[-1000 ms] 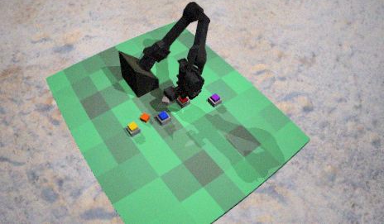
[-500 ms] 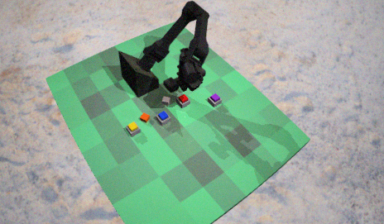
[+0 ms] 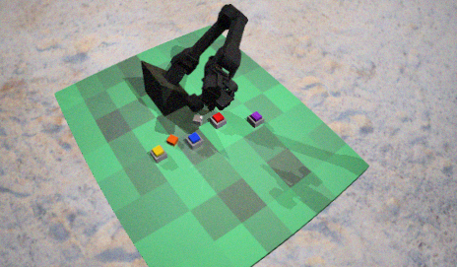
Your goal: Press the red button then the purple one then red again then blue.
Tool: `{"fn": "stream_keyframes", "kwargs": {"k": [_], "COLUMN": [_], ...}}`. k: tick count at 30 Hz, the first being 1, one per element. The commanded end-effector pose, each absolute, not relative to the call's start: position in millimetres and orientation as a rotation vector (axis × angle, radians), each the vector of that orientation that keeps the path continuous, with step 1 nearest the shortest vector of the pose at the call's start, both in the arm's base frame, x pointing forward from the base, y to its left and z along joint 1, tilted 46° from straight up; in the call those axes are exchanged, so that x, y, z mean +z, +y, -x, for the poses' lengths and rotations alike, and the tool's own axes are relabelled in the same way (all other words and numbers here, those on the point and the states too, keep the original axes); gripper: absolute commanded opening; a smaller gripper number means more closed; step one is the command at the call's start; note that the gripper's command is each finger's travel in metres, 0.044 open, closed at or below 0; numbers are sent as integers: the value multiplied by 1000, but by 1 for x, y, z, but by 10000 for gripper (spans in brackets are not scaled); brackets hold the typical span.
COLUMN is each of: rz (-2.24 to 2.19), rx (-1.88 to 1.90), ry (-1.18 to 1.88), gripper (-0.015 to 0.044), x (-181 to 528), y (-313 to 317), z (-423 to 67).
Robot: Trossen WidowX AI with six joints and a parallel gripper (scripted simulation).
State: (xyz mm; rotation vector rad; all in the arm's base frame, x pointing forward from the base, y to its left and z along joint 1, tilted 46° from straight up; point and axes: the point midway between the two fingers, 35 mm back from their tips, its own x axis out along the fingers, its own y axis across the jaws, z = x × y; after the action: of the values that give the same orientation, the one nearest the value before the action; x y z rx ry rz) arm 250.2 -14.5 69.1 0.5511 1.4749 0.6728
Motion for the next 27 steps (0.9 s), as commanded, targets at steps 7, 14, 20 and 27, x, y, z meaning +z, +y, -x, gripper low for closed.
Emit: {"fn": "stream_keyframes", "kwargs": {"k": [7,14,20,27], "rz": [-554,-555,-555,-555], "rx": [676,676,677,677], "ry": [1484,1483,1483,1483], "gripper": [20,20,20,20], "x": [12,-25,-31,-38], "y": [-65,-29,-21,-15], "z": [-261,-261,-260,-260]}}
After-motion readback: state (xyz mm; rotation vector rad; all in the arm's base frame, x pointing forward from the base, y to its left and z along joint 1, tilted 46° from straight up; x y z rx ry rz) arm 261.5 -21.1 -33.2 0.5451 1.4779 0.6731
